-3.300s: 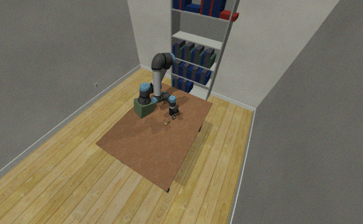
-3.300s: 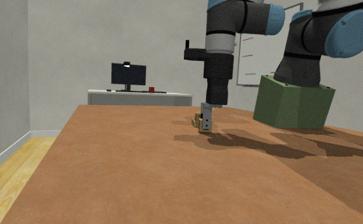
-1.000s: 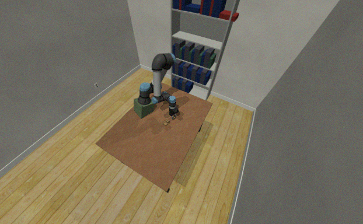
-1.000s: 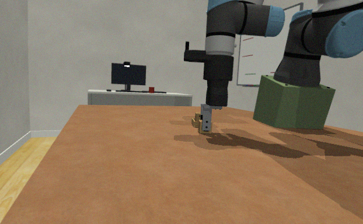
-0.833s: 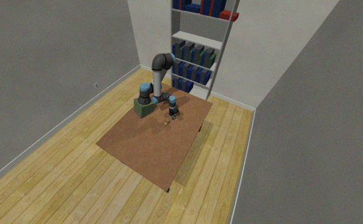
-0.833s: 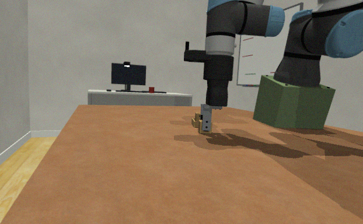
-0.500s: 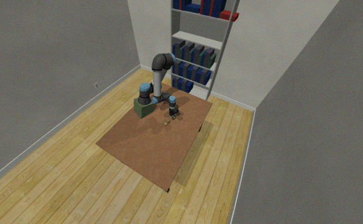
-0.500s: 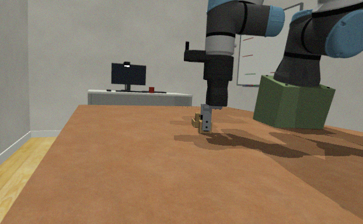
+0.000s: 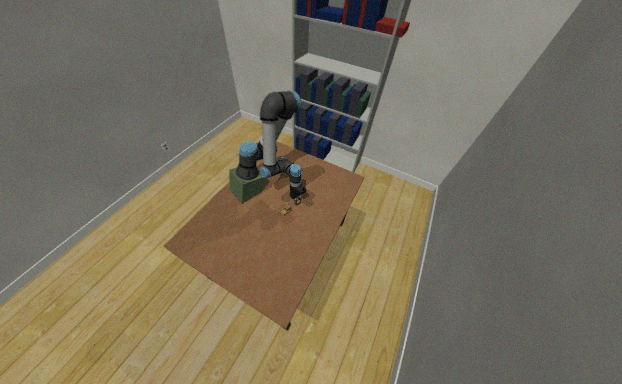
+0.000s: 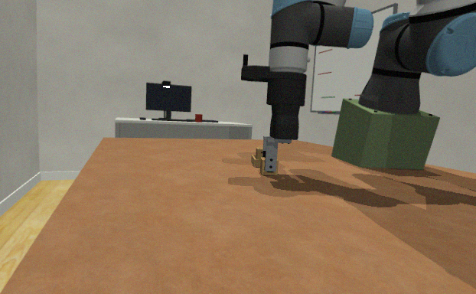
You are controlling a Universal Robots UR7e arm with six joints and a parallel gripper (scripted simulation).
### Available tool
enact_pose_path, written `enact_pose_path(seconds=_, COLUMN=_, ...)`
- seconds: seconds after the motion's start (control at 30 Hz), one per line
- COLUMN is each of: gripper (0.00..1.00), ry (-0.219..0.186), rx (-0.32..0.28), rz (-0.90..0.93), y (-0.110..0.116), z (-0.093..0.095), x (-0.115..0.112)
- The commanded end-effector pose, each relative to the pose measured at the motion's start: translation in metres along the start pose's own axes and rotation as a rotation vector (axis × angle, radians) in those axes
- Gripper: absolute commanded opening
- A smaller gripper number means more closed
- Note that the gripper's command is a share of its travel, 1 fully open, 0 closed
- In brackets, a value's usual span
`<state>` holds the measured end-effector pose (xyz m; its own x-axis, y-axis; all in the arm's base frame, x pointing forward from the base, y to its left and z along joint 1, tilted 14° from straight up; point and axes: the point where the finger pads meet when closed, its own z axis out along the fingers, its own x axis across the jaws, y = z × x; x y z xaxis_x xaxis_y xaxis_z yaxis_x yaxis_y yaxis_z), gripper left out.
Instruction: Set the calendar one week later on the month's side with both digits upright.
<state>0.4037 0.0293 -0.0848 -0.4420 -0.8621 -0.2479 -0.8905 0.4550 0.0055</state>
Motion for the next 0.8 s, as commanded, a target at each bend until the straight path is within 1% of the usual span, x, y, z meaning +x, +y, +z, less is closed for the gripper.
enact_pose_path(seconds=0.0, gripper=0.60, ry=0.000, rx=0.001, rz=0.000, y=-0.0004, z=-0.0003, x=-0.0001)
enact_pose_path(seconds=0.07, gripper=0.60, ry=0.000, rx=0.001, rz=0.000, y=-0.0004, z=-0.0003, x=-0.0001)
enact_pose_path(seconds=0.1, gripper=0.66, ry=0.000, rx=0.001, rz=0.000, y=-0.0004, z=-0.0003, x=-0.0001)
enact_pose_path(seconds=0.23, gripper=0.66, ry=0.000, rx=0.001, rz=0.000, y=-0.0004, z=-0.0003, x=-0.0001)
enact_pose_path(seconds=0.27, gripper=0.72, ry=0.000, rx=0.001, rz=0.000, y=-0.0004, z=-0.0003, x=-0.0001)
enact_pose_path(seconds=0.33, gripper=0.72, ry=0.000, rx=0.001, rz=0.000, y=-0.0004, z=-0.0003, x=-0.0001)
enact_pose_path(seconds=0.37, gripper=0.78, ry=0.000, rx=0.001, rz=0.000, y=-0.0004, z=-0.0003, x=-0.0001)
enact_pose_path(seconds=0.43, gripper=0.78, ry=0.000, rx=0.001, rz=0.000, y=-0.0004, z=-0.0003, x=-0.0001)
enact_pose_path(seconds=0.47, gripper=0.84, ry=0.000, rx=0.001, rz=0.000, y=-0.0004, z=-0.0003, x=-0.0001)
enact_pose_path(seconds=0.53, gripper=0.84, ry=0.000, rx=0.001, rz=0.000, y=-0.0004, z=-0.0003, x=-0.0001)
enact_pose_path(seconds=0.57, gripper=0.90, ry=0.000, rx=0.001, rz=0.000, y=-0.0004, z=-0.0003, x=-0.0001)
enact_pose_path(seconds=0.77, gripper=0.90, ry=0.000, rx=0.001, rz=0.000, y=-0.0004, z=-0.0003, x=-0.0001)
